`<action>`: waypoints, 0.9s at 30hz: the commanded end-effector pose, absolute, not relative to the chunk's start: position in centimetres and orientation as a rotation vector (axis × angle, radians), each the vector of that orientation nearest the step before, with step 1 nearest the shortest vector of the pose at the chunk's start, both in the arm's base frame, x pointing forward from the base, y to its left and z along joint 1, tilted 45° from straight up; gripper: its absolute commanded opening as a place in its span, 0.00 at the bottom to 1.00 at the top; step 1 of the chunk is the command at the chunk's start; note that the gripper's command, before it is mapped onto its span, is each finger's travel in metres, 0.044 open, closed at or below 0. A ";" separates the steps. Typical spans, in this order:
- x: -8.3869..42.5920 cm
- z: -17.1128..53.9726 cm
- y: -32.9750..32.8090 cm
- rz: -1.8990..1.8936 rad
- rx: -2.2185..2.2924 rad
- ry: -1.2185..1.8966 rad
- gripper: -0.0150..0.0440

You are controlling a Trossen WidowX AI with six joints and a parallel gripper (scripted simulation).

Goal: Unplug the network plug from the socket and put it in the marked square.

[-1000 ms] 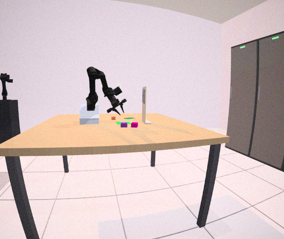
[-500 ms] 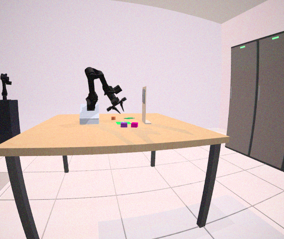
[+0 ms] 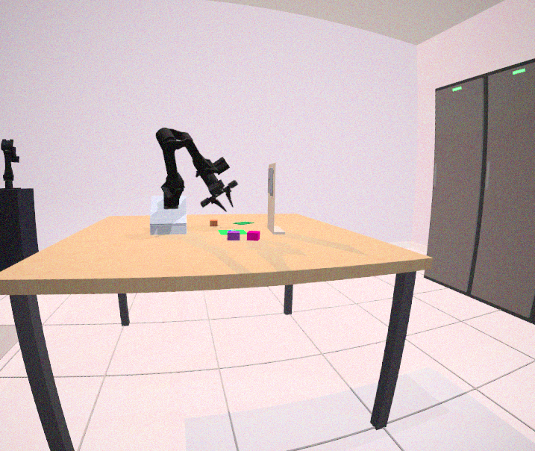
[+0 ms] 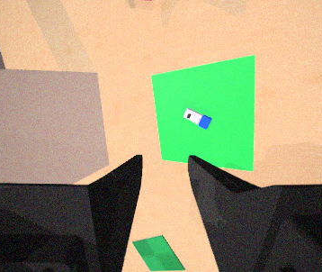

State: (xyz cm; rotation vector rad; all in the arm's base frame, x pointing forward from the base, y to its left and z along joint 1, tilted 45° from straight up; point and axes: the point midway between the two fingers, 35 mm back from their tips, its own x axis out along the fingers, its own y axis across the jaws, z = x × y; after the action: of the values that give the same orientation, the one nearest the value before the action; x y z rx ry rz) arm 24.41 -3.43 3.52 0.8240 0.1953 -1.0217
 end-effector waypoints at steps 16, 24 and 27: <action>24.2 5.6 -2.3 -1.009 0.829 0.172 0.52; 24.3 5.7 -1.5 -1.016 0.823 0.191 0.52; 24.4 6.2 -0.9 -1.017 0.826 0.194 0.52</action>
State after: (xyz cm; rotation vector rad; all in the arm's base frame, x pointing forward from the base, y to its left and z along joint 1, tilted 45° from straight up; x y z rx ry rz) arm 24.03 -1.62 5.59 0.8205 0.1962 -1.0164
